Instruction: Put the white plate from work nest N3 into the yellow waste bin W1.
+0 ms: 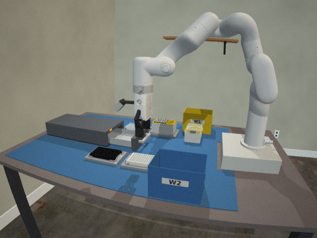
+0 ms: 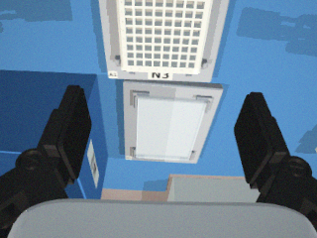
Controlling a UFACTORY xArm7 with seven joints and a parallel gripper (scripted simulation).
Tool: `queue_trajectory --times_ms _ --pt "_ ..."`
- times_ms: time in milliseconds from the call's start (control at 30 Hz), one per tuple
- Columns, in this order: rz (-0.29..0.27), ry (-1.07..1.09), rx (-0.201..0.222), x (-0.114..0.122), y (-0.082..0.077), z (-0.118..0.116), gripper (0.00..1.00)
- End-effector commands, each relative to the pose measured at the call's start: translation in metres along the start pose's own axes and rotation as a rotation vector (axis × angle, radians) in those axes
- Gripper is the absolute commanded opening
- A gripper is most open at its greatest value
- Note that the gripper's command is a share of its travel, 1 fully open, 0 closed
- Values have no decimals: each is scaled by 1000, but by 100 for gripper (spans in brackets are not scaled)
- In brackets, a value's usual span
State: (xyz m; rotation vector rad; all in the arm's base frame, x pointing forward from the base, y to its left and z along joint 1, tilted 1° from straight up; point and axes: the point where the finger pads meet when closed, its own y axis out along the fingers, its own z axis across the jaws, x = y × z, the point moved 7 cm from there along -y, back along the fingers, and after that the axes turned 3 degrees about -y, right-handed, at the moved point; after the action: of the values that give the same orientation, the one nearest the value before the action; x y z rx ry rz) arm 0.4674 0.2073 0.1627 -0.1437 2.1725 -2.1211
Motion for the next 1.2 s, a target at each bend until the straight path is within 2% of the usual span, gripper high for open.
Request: queue_trajectory --times_ms 0,1167 --pt "6 0 -1 -2 1 0 100" --pt "6 0 -1 -2 53 -1 100"
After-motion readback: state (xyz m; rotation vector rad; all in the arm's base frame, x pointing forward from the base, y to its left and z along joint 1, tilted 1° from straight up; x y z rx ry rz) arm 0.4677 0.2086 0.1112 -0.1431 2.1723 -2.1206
